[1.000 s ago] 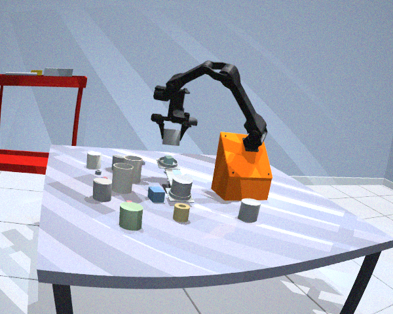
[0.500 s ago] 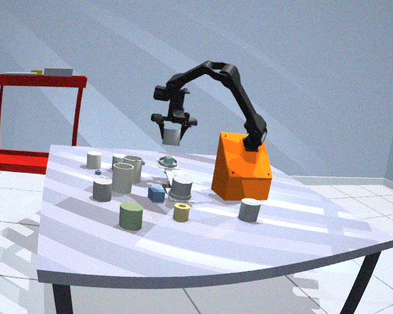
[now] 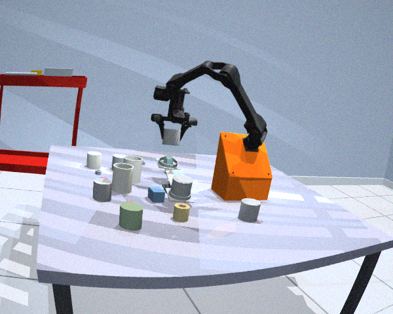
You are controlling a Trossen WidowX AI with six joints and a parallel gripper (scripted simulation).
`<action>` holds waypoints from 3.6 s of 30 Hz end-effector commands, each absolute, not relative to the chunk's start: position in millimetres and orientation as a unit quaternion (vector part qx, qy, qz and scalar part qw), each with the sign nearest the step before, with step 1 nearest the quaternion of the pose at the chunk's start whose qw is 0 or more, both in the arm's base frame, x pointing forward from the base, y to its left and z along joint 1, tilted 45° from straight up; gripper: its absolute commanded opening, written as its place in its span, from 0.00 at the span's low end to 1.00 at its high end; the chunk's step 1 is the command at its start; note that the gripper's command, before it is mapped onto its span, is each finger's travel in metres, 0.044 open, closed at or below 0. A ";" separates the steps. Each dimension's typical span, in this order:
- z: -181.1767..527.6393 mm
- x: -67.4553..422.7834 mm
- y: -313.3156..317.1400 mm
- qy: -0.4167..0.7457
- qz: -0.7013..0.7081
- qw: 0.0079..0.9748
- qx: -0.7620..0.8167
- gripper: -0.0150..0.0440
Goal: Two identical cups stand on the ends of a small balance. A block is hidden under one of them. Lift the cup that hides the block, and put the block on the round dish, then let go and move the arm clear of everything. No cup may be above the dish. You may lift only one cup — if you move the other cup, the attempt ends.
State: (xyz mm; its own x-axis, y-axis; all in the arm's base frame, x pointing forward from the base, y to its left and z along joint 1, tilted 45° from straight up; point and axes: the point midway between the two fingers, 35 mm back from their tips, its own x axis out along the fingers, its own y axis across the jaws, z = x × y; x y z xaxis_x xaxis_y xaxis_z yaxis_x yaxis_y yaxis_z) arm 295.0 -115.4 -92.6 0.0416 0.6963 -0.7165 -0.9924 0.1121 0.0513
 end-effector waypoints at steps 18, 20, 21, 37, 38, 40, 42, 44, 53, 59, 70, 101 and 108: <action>-199.0 195.6 -160.5 0.320 0.614 0.677 -0.251 0.25; -214.3 177.5 -161.3 0.319 0.614 0.676 -0.251 0.25; -221.7 168.5 -160.9 0.319 0.615 0.676 -0.251 0.25; -268.0 121.8 -141.9 0.313 0.619 0.676 -0.249 0.25; -271.8 122.1 -138.3 0.313 0.619 0.676 -0.249 0.25; -278.8 122.5 -131.4 0.313 0.619 0.676 -0.249 0.25; -284.8 122.7 -125.3 0.312 0.619 0.677 -0.249 0.25; -286.9 122.7 -123.1 0.312 0.619 0.677 -0.249 0.25; -292.0 123.2 -118.3 0.312 0.619 0.677 -0.249 0.25; -299.2 123.7 -111.2 0.312 0.619 0.677 -0.249 0.25; -297.0 122.3 -113.3 0.311 0.621 0.675 -0.249 0.65; -240.0 155.0 -161.2 0.445 0.546 0.696 -0.139 0.69; -229.1 170.9 -159.5 0.506 0.487 0.710 -0.055 0.69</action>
